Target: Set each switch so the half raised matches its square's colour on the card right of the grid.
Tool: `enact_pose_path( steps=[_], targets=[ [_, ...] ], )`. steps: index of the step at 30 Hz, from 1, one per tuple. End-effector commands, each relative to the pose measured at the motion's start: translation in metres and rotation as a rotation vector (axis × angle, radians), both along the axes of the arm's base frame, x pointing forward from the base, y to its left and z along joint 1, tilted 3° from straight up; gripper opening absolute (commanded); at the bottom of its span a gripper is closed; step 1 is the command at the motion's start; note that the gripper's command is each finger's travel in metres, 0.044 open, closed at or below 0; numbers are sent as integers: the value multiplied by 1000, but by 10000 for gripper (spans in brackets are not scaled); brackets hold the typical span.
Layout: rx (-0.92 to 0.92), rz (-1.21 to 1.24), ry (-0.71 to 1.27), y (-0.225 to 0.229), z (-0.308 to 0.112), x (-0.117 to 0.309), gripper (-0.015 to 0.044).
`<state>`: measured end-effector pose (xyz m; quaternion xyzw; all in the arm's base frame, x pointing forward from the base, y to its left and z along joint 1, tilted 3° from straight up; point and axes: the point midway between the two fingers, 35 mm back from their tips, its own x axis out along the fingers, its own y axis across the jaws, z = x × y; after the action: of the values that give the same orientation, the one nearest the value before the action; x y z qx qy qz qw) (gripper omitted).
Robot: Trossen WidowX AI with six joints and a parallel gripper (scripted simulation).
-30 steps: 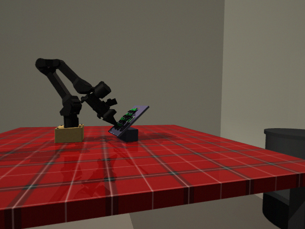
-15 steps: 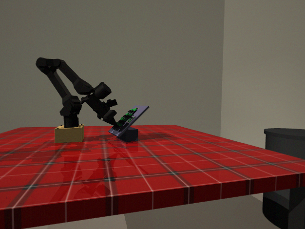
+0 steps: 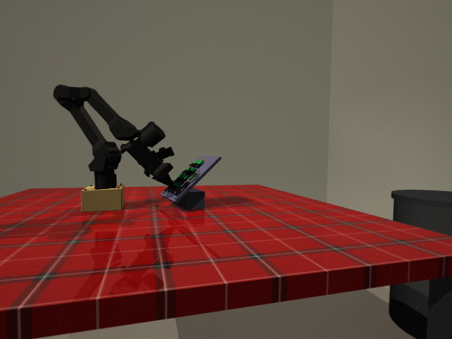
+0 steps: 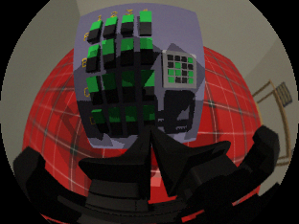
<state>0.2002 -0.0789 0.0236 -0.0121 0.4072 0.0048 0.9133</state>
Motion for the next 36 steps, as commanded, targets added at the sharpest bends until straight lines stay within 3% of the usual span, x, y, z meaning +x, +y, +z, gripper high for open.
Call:
enact_pose_path(
  steps=[1, 36],
  targets=[
    [0, -5, 2, 0, -1, 0, 0],
    [0, -5, 2, 0, -5, 3, 0]
  ],
)
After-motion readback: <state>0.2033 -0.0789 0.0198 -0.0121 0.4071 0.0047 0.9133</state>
